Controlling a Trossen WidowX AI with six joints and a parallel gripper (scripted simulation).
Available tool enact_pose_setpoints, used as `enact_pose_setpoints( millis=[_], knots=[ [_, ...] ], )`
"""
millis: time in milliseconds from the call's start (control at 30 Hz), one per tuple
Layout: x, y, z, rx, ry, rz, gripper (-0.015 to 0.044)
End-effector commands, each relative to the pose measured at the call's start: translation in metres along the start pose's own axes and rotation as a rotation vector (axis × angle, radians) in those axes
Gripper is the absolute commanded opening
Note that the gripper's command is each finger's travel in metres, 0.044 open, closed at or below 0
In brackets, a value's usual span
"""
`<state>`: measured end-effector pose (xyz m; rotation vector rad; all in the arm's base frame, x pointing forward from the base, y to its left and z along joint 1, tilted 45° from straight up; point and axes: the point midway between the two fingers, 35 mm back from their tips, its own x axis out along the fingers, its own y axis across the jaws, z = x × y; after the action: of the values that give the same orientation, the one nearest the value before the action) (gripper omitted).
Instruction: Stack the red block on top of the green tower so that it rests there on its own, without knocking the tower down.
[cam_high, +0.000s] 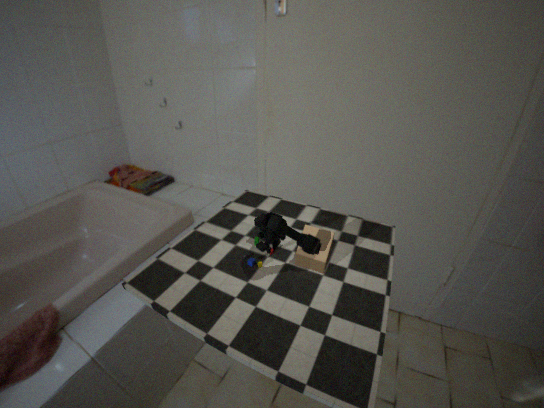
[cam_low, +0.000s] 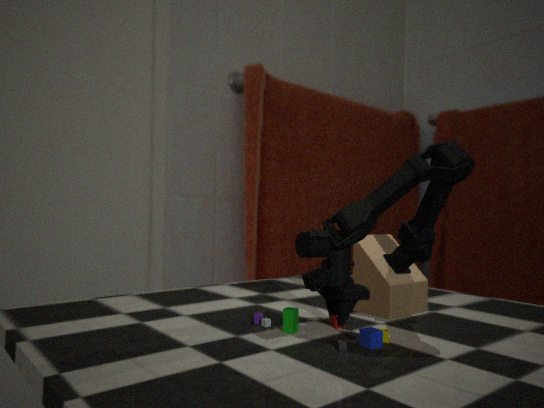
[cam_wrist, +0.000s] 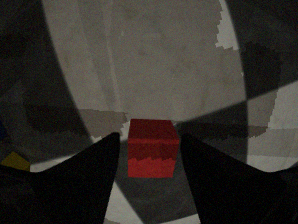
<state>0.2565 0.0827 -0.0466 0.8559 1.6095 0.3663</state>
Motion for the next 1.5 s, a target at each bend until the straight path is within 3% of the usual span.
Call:
enact_pose_setpoints(
  millis=[0, 233, 300, 1133, 1467],
  knots=[
    [0.0, 0.0, -0.001, 0.005, 0.004, 0.004, 0.0099],
    [0.0, 0.0, -0.001, 0.005, 0.004, 0.004, 0.0052],
    [-0.002, 0.0, -0.001, 0.005, 0.004, 0.004, 0.0],
    [-0.116, -0.001, 0.002, 0.005, 0.002, -0.002, 0.0],
    [-0.12, -0.001, 0.004, 0.005, 0.002, -0.002, 0.0]
  ],
)
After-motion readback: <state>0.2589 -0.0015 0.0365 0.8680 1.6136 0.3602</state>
